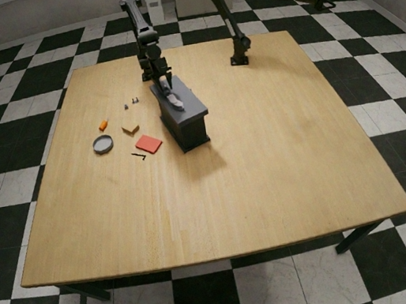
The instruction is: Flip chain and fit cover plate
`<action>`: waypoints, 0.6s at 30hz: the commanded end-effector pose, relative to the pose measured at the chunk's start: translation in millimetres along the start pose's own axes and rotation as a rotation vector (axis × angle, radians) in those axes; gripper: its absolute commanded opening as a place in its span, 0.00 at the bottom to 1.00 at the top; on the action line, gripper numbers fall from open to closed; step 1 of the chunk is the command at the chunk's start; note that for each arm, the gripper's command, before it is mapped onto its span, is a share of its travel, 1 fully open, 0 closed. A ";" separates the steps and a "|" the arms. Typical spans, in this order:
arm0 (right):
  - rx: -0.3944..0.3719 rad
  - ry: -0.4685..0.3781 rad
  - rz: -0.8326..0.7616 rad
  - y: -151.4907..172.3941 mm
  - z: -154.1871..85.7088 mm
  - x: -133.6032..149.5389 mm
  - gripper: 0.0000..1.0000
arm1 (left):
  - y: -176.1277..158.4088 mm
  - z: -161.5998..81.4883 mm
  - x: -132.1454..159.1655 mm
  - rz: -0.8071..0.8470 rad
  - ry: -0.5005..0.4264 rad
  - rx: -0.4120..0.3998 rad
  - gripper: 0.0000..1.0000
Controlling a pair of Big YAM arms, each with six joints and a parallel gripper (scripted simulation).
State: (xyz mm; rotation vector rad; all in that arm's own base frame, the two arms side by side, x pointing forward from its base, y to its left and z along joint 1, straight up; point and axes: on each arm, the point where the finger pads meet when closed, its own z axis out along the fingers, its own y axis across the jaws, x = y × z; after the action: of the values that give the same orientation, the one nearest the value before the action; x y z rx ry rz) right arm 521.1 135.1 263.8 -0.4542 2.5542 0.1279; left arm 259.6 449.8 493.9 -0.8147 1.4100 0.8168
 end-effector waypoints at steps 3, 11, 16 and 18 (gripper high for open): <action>0.008 -0.043 0.000 -5.9 -14.0 -14.6 0.42 | -2.5 -4.5 -39.9 -0.002 -0.078 0.003 1.00; 0.010 -0.065 -0.002 -6.2 -34.7 -30.2 0.42 | -2.5 -4.5 -39.9 -0.002 -0.078 0.003 1.00; 0.010 -0.068 -0.002 -6.2 -37.0 -31.9 0.42 | -2.5 -4.5 -39.9 -0.002 -0.078 0.003 1.00; 0.009 -0.053 -0.001 -6.4 -30.9 -30.1 0.42 | -2.5 -4.5 -39.9 -0.002 -0.078 0.003 1.00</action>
State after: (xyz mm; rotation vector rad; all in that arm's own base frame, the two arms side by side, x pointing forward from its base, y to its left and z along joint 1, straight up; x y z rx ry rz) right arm 521.2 135.1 271.6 -0.4541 2.5535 0.1279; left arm 259.6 449.8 493.9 -0.8147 1.4100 0.8168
